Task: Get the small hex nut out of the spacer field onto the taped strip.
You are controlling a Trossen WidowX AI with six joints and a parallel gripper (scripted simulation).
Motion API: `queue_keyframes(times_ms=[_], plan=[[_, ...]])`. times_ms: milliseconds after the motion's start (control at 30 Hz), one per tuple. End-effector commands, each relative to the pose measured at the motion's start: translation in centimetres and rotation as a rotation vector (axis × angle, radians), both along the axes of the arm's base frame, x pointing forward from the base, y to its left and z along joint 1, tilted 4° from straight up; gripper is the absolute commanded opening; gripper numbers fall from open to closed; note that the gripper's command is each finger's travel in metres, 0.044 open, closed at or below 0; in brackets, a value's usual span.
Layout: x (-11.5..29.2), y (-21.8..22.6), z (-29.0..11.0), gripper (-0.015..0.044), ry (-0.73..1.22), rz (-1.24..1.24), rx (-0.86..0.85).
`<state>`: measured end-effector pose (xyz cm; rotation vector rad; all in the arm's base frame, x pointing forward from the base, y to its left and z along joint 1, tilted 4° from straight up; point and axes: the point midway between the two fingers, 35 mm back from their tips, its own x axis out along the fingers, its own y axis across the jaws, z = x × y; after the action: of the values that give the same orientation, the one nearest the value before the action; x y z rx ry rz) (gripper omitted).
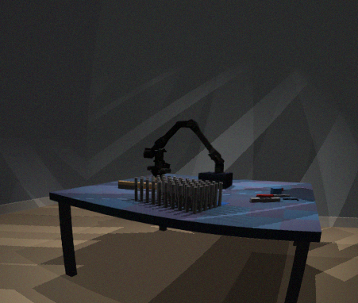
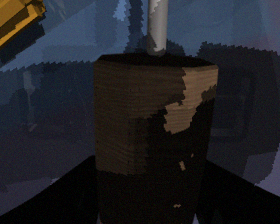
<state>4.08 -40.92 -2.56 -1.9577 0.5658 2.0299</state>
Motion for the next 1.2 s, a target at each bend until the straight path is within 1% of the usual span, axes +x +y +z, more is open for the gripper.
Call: queue_keyframes(times_ms=[0, 400, 967, 1000, 1100, 1167], plan=[[-0.1, 0.1, -0.7, 0.0, 0.0, 0.001, 0.003], [-0.1, 0.1, -0.8, 0.0, 0.0, 0.001, 0.002], [0.0, 0.1, -0.1, 0.044, 0.002, 0.0, 0.0], [0.0, 0.1, 0.8, 0.044, 0.002, 0.0, -0.001], [0.3, 0.4, 5.5, 0.044, 0.002, 0.0, -0.001], [0.3, 0.5, 6.6, 0.044, 0.002, 0.0, -0.001]])
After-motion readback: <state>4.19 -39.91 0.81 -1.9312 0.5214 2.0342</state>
